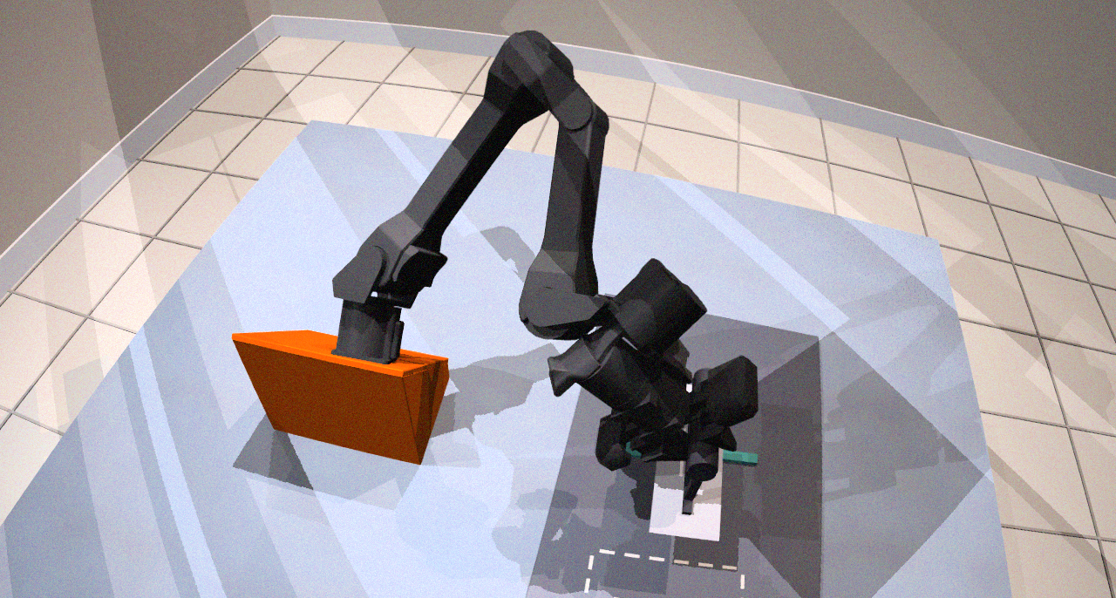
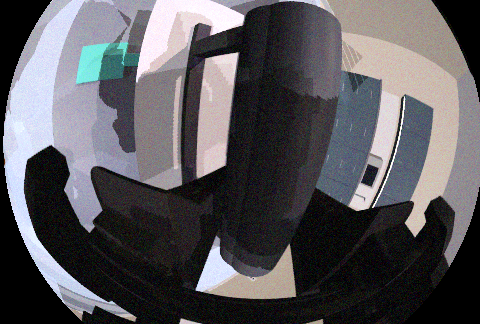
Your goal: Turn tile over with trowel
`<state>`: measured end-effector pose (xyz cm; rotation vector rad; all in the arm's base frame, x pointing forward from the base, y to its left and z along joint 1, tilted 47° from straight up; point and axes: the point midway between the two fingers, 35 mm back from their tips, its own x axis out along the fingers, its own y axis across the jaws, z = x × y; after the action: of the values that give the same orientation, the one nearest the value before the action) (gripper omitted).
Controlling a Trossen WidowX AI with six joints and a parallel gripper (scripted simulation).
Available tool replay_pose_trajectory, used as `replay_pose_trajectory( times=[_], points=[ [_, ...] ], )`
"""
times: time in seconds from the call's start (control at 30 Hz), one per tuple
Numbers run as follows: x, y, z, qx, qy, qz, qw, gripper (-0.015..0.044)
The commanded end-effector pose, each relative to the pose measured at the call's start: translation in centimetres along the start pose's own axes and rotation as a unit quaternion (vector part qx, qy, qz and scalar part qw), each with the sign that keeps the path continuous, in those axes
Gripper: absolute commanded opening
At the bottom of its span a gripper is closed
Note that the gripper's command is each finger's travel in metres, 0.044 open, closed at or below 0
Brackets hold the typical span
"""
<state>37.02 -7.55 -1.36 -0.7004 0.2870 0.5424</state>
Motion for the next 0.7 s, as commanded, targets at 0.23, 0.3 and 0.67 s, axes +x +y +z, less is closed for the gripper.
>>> replay_pose_trajectory(
  times=[0.23, 0.3, 0.67],
  points=[
    [-0.89, -0.7, 2.01, 0.001, 0.003, -0.004, 1.0, 0.0],
    [-0.89, -0.7, 2.01, 0.001, 0.003, -0.004, 1.0, 0.0],
    [-0.89, -0.7, 2.01, 0.001, 0.003, -0.004, 1.0, 0.0]
  ],
)
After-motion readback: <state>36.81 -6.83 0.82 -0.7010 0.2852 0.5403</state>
